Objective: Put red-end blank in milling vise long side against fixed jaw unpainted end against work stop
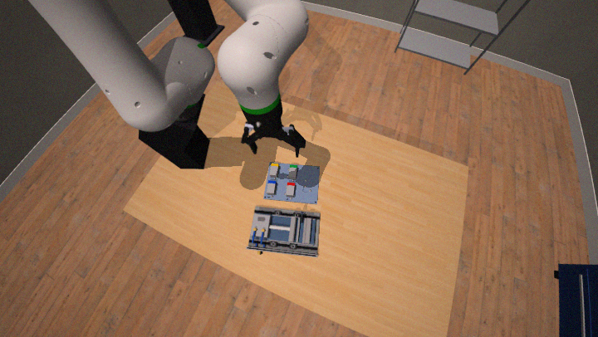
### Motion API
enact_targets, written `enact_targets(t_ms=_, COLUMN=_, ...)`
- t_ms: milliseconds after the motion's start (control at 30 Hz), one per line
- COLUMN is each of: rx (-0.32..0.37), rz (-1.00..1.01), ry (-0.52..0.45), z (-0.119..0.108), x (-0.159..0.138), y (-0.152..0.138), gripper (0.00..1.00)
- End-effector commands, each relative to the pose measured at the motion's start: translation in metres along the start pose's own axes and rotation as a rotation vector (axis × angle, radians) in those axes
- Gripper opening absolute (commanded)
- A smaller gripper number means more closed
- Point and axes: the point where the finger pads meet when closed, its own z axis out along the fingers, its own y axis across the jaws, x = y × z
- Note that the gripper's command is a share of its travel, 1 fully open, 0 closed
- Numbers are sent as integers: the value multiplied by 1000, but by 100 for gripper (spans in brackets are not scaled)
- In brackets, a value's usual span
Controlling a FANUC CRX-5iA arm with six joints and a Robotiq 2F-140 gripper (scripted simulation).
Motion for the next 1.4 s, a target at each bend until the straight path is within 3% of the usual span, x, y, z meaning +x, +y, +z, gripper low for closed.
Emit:
enact_targets(t_ms=0, rx=-1, rz=-2, ry=9, z=0, x=0, y=0, gripper=100)
enact_targets(t_ms=400, rx=-12, rz=2, ry=37, z=-8, x=-15, y=4, gripper=100)
enact_targets(t_ms=1367, rx=-12, rz=2, ry=37, z=-2, x=-4, y=1, gripper=100)
